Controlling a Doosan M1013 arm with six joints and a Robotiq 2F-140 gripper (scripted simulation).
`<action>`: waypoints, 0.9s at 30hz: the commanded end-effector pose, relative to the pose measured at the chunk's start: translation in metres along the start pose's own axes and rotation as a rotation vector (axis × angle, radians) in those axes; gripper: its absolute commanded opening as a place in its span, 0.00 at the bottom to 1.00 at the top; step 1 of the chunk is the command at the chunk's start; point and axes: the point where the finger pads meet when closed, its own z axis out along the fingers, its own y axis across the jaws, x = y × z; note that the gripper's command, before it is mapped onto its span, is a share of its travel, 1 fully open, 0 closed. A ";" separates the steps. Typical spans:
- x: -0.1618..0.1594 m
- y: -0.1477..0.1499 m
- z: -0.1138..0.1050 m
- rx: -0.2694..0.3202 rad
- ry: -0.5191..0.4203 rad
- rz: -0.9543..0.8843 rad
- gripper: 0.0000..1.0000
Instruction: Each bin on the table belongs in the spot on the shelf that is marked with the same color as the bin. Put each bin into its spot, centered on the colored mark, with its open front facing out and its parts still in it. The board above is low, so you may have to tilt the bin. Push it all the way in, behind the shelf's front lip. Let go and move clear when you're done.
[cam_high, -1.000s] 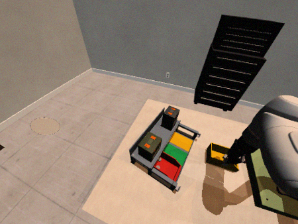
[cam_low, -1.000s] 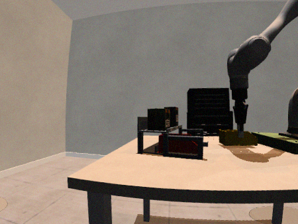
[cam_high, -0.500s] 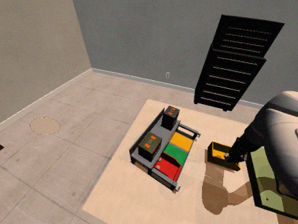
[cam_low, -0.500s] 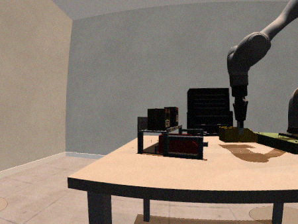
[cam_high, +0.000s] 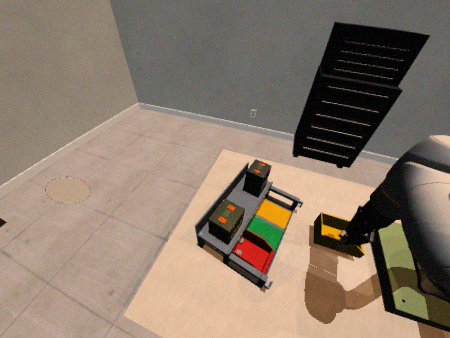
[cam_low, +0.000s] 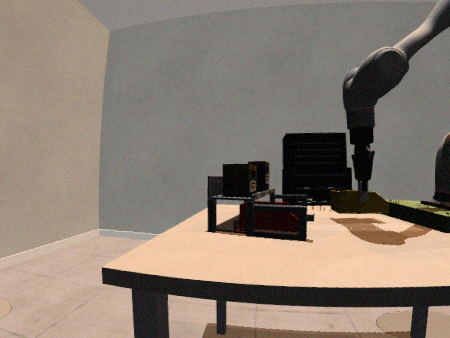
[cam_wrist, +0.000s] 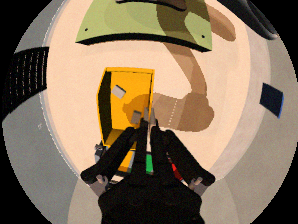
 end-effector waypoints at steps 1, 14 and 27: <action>0.000 0.000 0.000 0.000 0.000 0.000 0.10; 0.000 0.000 0.000 0.000 0.000 0.001 0.10; -0.011 -0.002 0.000 0.000 0.000 0.039 0.10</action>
